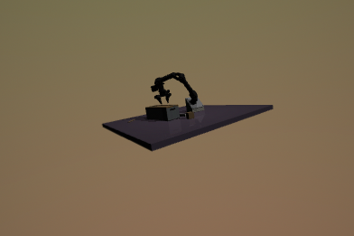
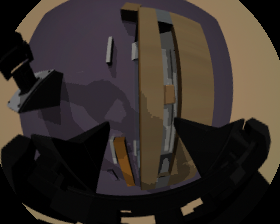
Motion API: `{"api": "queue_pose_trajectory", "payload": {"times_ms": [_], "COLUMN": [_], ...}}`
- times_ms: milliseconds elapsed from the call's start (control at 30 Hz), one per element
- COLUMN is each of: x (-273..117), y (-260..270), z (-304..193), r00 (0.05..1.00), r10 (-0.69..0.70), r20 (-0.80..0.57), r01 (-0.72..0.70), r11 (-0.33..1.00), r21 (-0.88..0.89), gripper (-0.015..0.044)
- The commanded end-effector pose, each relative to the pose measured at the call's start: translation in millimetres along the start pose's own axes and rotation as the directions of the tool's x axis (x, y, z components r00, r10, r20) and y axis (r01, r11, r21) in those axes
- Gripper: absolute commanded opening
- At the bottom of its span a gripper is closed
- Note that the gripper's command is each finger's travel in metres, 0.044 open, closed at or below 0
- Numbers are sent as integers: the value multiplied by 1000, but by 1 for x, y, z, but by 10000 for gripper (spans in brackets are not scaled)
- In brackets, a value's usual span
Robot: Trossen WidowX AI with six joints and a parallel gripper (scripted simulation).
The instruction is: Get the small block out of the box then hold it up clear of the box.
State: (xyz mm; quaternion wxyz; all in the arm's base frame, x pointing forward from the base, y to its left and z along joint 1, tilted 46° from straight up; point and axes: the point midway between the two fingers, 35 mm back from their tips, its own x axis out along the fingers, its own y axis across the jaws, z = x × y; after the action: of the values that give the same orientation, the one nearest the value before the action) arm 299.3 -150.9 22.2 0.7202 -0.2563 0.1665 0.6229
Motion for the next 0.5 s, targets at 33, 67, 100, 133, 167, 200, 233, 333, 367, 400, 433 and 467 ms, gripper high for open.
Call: {"api": "queue_pose_trajectory", "payload": {"times_ms": [33,67,100,133,167,200,233,333,367,400,433,467], "x": [10,11,13,15,16,18,20,24,26,28,29,31], "y": [1,1,1,1,1,1,1,1,2,2,2,2], "z": [-2,-2,-2,-3,-3,-3,-4,-4,-5,-5,-5,-6], "r00": [1000,1000,1000,1000,1000,1000,1000,1000,1000,1000,1000,1000], "r10": [2,2,2,2,2,3,3,3,4,4,4,4], "r20": [10,10,10,11,11,12,12,14,14,15,15,16], "r01": [-2,-2,-2,-2,-3,-3,-3,-4,-4,-4,-4,-5], "r11": [1000,1000,1000,1000,1000,1000,1000,1000,1000,1000,1000,1000], "r21": [14,14,15,15,16,16,16,18,18,18,19,19], "gripper": [400,400,400,400,400,400,400,400,400,400,400,400]}}
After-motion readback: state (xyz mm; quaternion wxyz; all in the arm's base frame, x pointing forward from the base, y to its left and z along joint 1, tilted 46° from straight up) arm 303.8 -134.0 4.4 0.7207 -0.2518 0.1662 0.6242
